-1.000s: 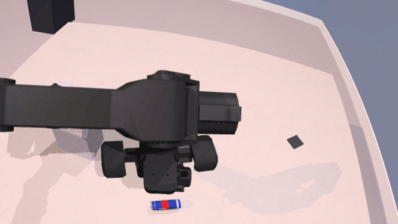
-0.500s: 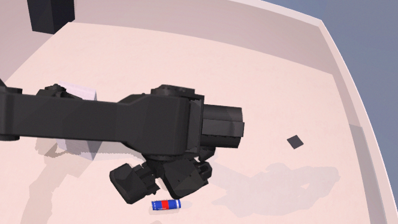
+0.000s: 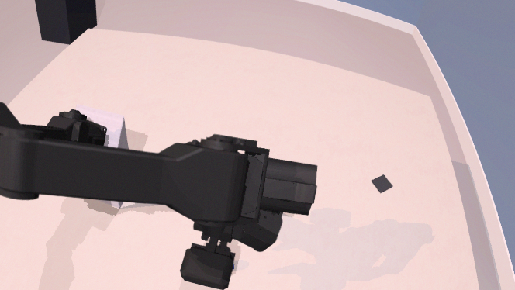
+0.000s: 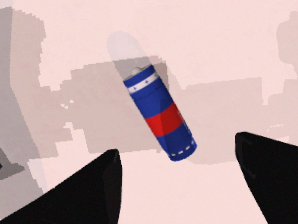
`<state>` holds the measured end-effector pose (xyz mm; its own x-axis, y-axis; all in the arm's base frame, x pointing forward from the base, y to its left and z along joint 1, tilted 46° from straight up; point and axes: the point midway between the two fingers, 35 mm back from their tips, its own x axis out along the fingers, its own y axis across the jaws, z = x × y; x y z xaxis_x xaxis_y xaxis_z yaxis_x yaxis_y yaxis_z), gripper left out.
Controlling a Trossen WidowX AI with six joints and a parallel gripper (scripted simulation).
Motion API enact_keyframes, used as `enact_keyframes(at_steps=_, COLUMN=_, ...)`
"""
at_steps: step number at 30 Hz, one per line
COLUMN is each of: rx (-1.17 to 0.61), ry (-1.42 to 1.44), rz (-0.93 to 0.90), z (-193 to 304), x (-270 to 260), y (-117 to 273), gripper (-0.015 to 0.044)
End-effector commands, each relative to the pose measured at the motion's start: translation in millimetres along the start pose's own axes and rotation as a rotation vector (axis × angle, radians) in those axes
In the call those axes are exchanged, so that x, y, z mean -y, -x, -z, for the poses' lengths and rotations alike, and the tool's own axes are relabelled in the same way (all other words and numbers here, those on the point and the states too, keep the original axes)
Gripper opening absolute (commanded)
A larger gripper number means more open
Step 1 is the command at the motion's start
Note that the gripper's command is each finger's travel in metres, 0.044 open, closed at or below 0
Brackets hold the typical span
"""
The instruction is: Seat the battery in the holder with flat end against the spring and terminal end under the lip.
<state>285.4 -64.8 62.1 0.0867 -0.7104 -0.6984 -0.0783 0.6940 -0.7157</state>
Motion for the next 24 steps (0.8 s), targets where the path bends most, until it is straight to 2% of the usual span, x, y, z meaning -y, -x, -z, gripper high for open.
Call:
enact_keyframes(at_steps=1, rx=-0.024, ry=0.384, rz=0.009, z=3.7, x=-4.9, y=-20.7, gripper=0.0233)
enact_keyframes(at_steps=14, rx=-0.024, ry=0.384, rz=0.008, z=3.7, x=-4.9, y=-20.9, gripper=0.0233)
enact_keyframes(at_steps=24, rx=-0.024, ry=0.384, rz=0.007, z=3.1, x=-5.2, y=-36.3, gripper=0.0233)
